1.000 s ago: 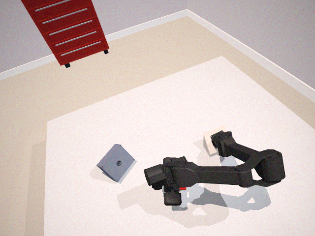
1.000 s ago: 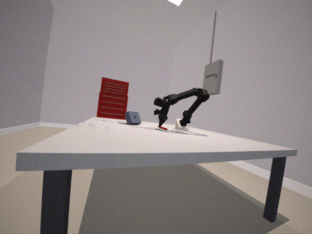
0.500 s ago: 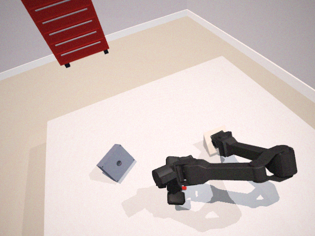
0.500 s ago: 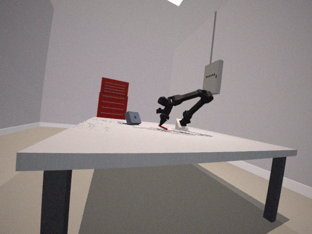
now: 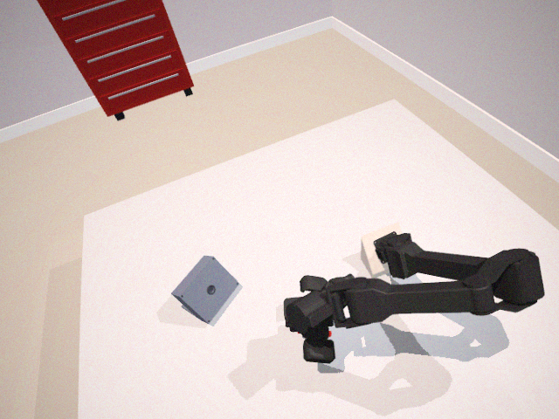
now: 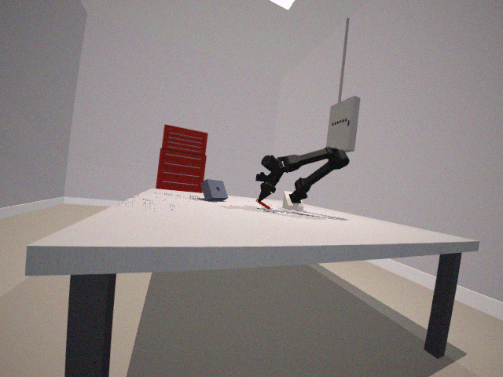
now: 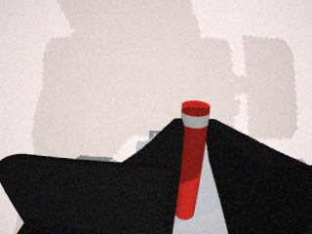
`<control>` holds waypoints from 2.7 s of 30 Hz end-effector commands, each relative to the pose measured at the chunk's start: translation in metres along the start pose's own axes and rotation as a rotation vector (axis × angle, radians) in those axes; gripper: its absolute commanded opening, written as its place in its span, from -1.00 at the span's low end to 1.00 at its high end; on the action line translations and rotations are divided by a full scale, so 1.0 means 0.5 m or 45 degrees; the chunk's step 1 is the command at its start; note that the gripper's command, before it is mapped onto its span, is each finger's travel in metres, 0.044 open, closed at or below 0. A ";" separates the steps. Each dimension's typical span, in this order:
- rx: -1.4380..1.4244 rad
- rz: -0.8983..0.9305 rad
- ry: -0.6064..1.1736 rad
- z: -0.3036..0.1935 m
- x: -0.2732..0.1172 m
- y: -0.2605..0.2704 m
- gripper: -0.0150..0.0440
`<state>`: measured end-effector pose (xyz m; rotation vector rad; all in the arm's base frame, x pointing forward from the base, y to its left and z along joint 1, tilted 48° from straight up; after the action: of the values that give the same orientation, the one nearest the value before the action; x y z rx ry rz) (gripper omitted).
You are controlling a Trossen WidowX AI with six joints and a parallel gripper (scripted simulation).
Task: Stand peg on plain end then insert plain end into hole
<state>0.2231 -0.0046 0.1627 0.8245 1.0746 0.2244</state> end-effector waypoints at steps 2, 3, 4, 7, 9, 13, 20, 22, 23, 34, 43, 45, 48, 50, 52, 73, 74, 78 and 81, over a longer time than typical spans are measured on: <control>0.003 -0.012 -0.057 -0.013 -0.005 0.001 -0.32; 0.003 -0.014 -0.068 -0.016 -0.006 0.001 -0.32; 0.003 -0.016 -0.079 -0.018 -0.007 0.002 -0.32; 0.003 -0.021 -0.111 -0.025 -0.010 0.003 -0.32; 0.004 -0.024 -0.133 -0.030 -0.012 0.004 -0.32; 0.004 -0.031 -0.177 -0.040 -0.016 0.005 -0.32; 0.005 -0.043 -0.253 -0.057 -0.021 0.008 -0.32; 0.005 -0.047 -0.275 -0.062 -0.023 0.009 -0.32; 0.005 -0.049 -0.286 -0.065 -0.023 0.010 -0.32; 0.006 -0.067 -0.406 -0.093 -0.029 0.014 -0.32; 0.007 -0.082 -0.504 -0.117 -0.032 0.018 -0.32; 0.007 -0.086 -0.526 -0.122 -0.032 0.019 -0.32; 0.008 -0.091 -0.559 -0.130 -0.032 0.020 -0.32; 0.008 -0.094 -0.581 -0.135 -0.032 0.021 -0.32; 0.008 -0.098 -0.602 -0.140 -0.032 0.022 -0.32; 0.012 -0.132 -0.831 -0.195 -0.027 0.031 -0.32; 0.012 -0.134 -0.842 -0.198 -0.027 0.032 -0.32; 0.013 -0.141 -0.885 -0.208 -0.024 0.033 -0.32; 0.014 -0.146 -0.918 -0.215 -0.022 0.035 -0.32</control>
<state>0.1333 0.0511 0.1606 0.7620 0.4665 -0.1568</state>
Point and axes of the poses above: the point midway between the two fingers, 35 mm back from their tips, its own x axis out along the fingers, its own y axis across the jaws, z = x × y, the point moved 10 cm from there along -x, back along the fingers, and after that the axes turned 9 degrees about -x, right-handed, at the moved point
